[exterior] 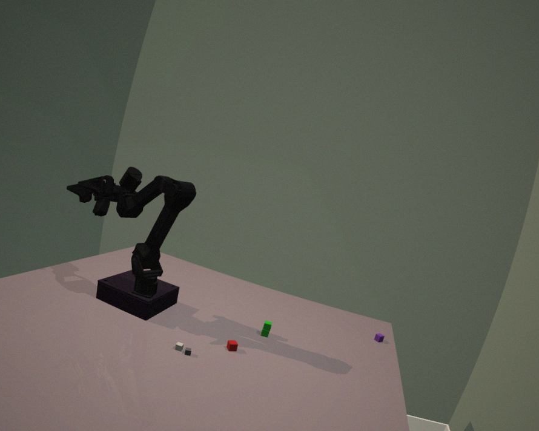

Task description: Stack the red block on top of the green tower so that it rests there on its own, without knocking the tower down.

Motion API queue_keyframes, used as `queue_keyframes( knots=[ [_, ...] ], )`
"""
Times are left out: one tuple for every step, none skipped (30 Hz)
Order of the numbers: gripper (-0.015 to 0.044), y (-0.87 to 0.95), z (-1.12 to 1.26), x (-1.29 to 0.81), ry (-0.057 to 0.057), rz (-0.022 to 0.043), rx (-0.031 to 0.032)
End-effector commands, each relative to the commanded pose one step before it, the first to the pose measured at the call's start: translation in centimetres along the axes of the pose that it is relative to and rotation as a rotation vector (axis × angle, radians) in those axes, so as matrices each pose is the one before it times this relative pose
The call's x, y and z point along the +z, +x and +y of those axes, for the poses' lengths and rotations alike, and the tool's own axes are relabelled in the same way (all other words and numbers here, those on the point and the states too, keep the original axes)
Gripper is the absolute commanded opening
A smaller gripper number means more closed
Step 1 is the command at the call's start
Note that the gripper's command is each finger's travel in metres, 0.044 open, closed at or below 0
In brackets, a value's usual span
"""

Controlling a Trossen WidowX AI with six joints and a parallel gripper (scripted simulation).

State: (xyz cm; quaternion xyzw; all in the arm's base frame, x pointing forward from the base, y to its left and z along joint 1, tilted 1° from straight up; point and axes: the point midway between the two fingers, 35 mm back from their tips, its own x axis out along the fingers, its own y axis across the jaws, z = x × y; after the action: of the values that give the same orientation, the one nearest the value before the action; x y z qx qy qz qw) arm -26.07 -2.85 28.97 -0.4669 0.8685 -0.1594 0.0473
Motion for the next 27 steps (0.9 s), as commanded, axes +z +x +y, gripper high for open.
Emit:
queue_keyframes(
  knots=[
    [0.0426, -0.039, 0.062, -0.033, 0.0021, 0.00164, 0.00286],
    [0.044, -0.118, 0.186, -0.099, 0.0062, 0.00493, 0.00857],
    [0.044, -0.197, 0.309, -0.166, 0.0103, 0.0083, 0.01426],
    [0.044, -0.278, 0.433, -0.237, 0.0143, 0.01179, 0.01993],
    [0.044, -0.36, 0.556, -0.313, 0.0183, 0.01545, 0.02554],
    [0.044, -0.444, 0.679, -0.394, 0.0222, 0.0193, 0.03106],
    [0.044, -0.487, 0.741, -0.447, 0.0241, 0.02164, 0.03377],
    [0.044, -0.491, 0.745, -0.469, 0.0241, 0.02236, 0.0338],
    [0.044, -0.492, 0.743, -0.489, 0.0239, 0.02294, 0.03358],
    [0.044, -0.493, 0.741, -0.508, 0.0237, 0.02351, 0.03335],
    [0.044, -0.476, 0.573, -0.421, 0.025, 0.01985, 0.02751],
    [0.044, -0.397, 0.475, -0.368, 0.0208, 0.0171, 0.02269],
    [0.044, -0.311, 0.37, -0.299, 0.0163, 0.01377, 0.01764],
    [0.044, -0.225, 0.268, -0.224, 0.0119, 0.01021, 0.01274],
    [0.044, -0.209, 0.307, -0.224, 0.012, 0.00954, 0.01303],
    [0.044, -0.29, 0.421, -0.313, 0.0164, 0.01332, 0.01781],
    [0.044, -0.372, 0.533, -0.407, 0.0209, 0.01729, 0.02248],
    [0.044, -0.453, 0.64, -0.506, 0.0252, 0.02144, 0.02692],
    [0.044, -0.485, 0.677, -0.558, 0.0269, 0.02343, 0.02834],
    [0.044, -0.486, 0.67, -0.577, 0.0268, 0.02402, 0.02793],
    [0.044, -0.417, 0.482, -0.521, 0.0253, 0.02595, 0.0251],
    [0.044, -0.348, 0.4, -0.45, 0.0212, 0.02215, 0.02079],
    [0.044, -0.27, 0.311, -0.361, 0.0166, 0.0176, 0.01612],
    [0.044, -0.197, 0.231, -0.27, 0.0121, 0.01283, 0.01169],
    [0.044, -0.229, 0.316, -0.323, 0.013, 0.01275, 0.01305],
    [0.044, -0.311, 0.424, -0.441, 0.0176, 0.01742, 0.01743],
    [0.044, -0.395, 0.528, -0.565, 0.0221, 0.02228, 0.02165]
  ],
)
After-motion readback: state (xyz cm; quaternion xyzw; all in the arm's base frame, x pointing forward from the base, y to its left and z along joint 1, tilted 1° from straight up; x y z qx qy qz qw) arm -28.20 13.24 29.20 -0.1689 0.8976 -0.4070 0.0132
